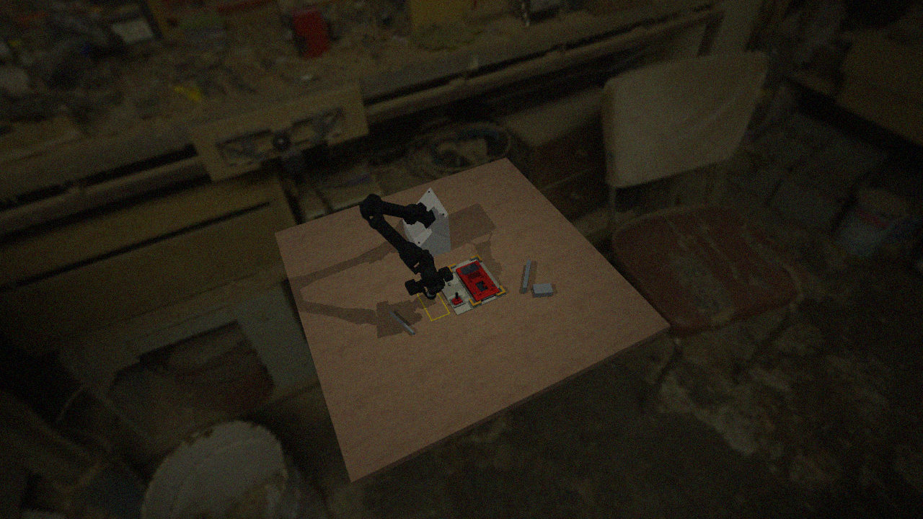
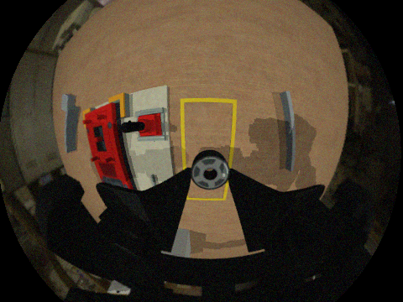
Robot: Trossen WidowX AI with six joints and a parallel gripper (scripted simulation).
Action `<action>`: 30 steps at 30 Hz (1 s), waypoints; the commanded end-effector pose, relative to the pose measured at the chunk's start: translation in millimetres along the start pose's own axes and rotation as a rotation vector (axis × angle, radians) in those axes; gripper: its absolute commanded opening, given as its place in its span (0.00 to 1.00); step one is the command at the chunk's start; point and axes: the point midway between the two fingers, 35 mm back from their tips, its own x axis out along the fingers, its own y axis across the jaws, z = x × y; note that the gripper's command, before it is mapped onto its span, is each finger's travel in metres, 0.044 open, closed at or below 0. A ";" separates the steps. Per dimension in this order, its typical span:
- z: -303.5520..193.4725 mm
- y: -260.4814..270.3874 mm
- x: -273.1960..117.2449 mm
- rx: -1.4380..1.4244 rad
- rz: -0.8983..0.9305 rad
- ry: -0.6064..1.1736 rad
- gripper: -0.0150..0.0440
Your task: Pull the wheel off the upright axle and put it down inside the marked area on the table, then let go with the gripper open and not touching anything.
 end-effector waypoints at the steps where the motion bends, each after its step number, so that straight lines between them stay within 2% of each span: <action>1: -3.0 1.1 22.3 -0.006 0.004 0.007 0.25; 5: -5.6 0.4 43.9 -0.007 0.000 0.007 0.25; 9: -6.2 0.2 47.6 -0.007 -0.001 0.008 0.25; 20: -6.2 -0.4 41.7 -0.003 -0.003 0.013 0.74; 26: -4.8 0.1 -10.3 -0.006 0.002 0.008 0.76; 29: -5.3 0.0 -16.0 -0.006 0.002 0.007 0.76; 30: -4.8 2.9 -10.5 -0.010 0.007 -0.002 0.81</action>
